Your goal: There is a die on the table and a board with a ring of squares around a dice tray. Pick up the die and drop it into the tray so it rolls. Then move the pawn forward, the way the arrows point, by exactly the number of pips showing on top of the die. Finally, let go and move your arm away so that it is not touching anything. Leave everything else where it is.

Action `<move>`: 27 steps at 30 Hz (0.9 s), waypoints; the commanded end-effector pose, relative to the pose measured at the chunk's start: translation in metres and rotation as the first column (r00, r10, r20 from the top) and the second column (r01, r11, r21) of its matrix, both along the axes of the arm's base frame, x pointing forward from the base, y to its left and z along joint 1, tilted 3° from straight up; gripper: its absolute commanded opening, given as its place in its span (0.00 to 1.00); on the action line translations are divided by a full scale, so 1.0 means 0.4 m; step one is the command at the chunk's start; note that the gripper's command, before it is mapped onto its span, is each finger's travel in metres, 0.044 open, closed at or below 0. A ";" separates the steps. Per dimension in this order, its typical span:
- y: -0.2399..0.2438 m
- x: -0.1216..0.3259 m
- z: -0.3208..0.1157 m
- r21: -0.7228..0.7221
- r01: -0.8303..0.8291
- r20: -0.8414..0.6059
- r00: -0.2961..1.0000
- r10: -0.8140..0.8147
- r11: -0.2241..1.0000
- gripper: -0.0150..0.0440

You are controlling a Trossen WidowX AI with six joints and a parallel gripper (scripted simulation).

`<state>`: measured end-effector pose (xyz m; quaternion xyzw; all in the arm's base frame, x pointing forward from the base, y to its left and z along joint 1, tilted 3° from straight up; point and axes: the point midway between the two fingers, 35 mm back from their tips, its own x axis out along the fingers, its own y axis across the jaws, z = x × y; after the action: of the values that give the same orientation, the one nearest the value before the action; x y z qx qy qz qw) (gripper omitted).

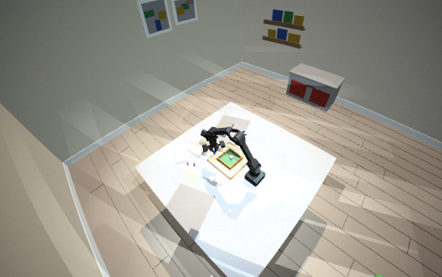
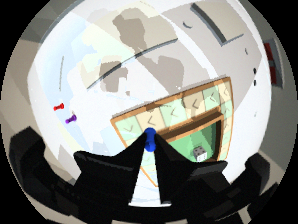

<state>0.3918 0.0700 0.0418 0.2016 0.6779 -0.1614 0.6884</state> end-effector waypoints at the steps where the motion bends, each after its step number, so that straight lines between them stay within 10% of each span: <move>1: 0.001 -0.006 -0.054 -0.001 0.008 -0.021 1.000 -0.008 1.000 0.25; 24: 0.005 -0.007 -0.122 0.000 0.008 -0.021 1.000 -0.008 1.000 0.25; 27: 0.004 -0.001 -0.105 -0.001 0.003 -0.007 1.000 -0.003 1.000 0.39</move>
<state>0.3909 0.0716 -0.0011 0.2014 0.6806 -0.1636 0.6852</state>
